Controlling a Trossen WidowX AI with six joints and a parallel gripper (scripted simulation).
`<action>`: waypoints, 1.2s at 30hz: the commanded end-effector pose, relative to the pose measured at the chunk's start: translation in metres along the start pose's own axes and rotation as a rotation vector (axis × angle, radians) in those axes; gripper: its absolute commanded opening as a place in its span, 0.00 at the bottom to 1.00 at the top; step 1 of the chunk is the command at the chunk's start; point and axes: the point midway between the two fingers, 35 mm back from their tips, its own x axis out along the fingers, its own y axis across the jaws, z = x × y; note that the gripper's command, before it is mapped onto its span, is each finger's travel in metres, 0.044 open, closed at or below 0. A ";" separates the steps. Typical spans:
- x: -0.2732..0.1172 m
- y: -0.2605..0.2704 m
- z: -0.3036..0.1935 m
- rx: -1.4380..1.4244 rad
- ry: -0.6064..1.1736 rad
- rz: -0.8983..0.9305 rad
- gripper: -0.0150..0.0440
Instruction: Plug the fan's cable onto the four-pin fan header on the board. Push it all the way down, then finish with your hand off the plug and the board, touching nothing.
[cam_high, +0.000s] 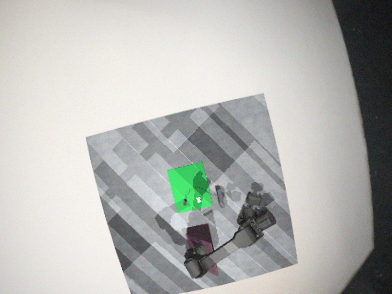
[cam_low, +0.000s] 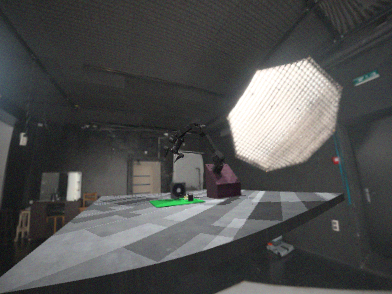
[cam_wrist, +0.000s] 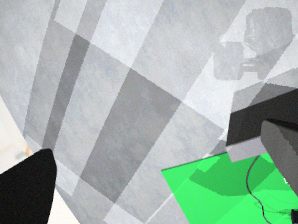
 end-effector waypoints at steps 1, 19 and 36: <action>0.012 -0.010 -0.058 -0.232 0.039 -0.068 1.00; 0.041 -0.194 -0.303 -1.608 0.432 -0.317 1.00; 0.128 -0.251 -0.312 -1.653 0.457 -0.319 1.00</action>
